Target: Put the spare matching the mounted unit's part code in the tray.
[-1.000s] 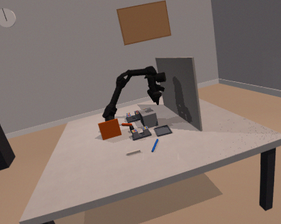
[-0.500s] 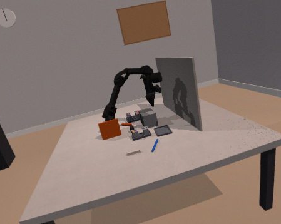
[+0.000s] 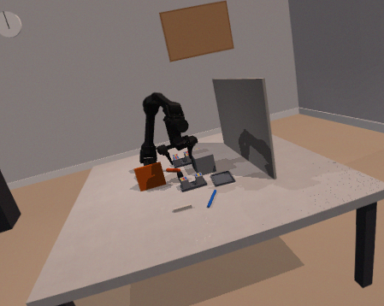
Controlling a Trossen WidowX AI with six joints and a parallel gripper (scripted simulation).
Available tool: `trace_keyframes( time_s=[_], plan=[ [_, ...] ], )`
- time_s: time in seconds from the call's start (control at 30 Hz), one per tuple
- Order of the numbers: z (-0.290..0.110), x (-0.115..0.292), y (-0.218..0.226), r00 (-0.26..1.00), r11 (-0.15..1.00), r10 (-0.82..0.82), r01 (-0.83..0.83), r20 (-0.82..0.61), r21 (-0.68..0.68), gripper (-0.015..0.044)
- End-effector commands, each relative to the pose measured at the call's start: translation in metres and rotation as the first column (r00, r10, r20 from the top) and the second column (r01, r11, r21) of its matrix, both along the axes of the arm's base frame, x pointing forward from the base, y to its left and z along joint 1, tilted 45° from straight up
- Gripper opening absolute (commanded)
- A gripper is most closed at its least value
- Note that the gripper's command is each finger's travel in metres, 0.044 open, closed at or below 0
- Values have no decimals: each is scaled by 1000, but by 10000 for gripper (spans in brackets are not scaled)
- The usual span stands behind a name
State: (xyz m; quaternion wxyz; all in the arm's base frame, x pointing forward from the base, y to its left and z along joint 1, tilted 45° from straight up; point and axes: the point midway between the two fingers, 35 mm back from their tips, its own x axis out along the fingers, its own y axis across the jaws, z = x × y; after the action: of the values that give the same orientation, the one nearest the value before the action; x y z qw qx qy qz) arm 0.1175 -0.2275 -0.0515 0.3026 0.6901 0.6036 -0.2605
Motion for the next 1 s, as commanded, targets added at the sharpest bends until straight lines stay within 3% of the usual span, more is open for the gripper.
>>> trace_keyframes(
  time_s=[0.0, 0.07, 0.27, 0.97],
  plan=[
    [-5, -4, 5, 999, 1000, -23, 24, -47, 14, 440],
    [-5, -4, 5, 999, 1000, -23, 24, -47, 14, 440],
    [-24, -1, 31, 999, 1000, -23, 24, -46, 15, 300],
    [-44, 3, 51, 999, 1000, -23, 24, -46, 15, 300]
  ],
)
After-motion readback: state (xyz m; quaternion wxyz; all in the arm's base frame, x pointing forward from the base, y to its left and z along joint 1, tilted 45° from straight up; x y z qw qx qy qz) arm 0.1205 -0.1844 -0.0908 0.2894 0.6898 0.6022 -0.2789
